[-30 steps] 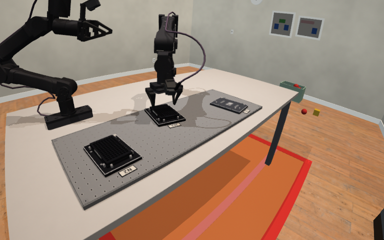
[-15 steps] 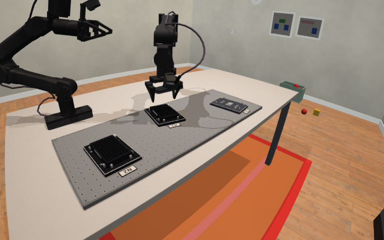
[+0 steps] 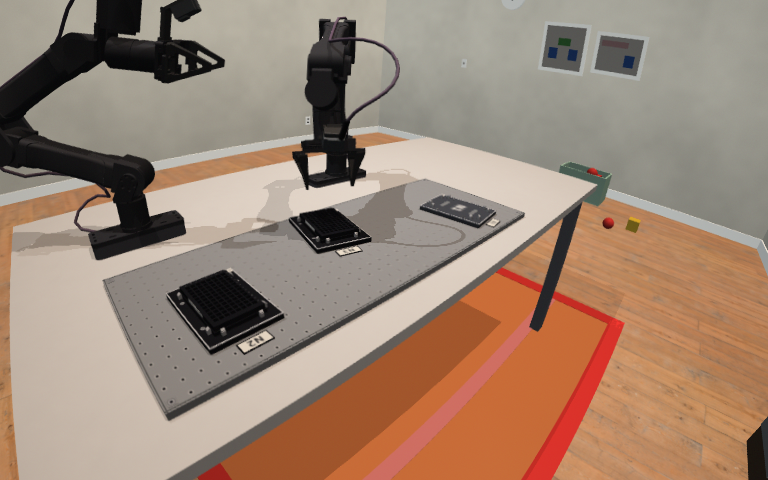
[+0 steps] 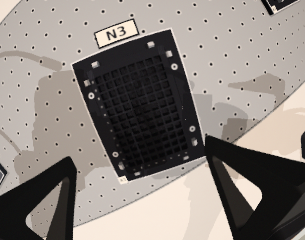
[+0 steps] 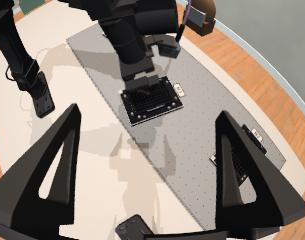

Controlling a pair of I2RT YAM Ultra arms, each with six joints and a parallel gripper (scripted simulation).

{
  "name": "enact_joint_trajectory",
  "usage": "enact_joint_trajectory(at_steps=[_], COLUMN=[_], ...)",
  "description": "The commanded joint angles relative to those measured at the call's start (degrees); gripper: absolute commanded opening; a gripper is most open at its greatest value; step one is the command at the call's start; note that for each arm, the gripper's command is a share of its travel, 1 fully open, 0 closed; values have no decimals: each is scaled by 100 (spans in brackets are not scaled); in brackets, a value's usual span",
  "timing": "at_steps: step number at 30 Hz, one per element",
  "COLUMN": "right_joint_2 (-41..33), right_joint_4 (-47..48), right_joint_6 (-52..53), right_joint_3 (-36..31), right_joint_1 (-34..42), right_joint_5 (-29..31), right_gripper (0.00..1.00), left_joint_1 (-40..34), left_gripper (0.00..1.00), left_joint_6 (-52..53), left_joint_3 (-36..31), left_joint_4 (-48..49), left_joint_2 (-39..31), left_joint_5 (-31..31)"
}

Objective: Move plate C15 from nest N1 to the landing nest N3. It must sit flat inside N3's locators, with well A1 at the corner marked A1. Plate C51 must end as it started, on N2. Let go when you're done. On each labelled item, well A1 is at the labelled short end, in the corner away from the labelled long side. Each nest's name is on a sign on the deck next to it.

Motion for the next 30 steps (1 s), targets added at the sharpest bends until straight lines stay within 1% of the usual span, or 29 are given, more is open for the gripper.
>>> enact_joint_trajectory(at_steps=[1, 4, 8, 12, 15, 30], right_joint_2=[-74, -74, -74, -74, -74, -74], right_joint_4=[-126, -126, -126, -126, -126, -126], right_joint_6=[14, 14, 14, 14, 14, 14], right_joint_3=[101, 101, 101, 101, 101, 101], right_joint_1=[-34, -34, -34, -34, -34, -34], right_joint_5=[-26, -26, -26, -26, -26, -26], right_gripper=[100, 100, 100, 100, 100, 100], left_joint_1=[-16, -55, -54, -15, -3, 0], left_gripper=[100, 100, 100, 100, 100, 100], left_joint_6=[417, 701, 957, 1081, 1046, 1052], left_joint_3=[-403, -996, -1557, -1885, -1992, -1942], left_joint_4=[845, 1318, 1759, 1987, 1953, 1973], left_joint_2=[-390, -860, -1313, -1566, -1635, -1588], left_joint_5=[-169, -216, -193, -153, -135, -129])
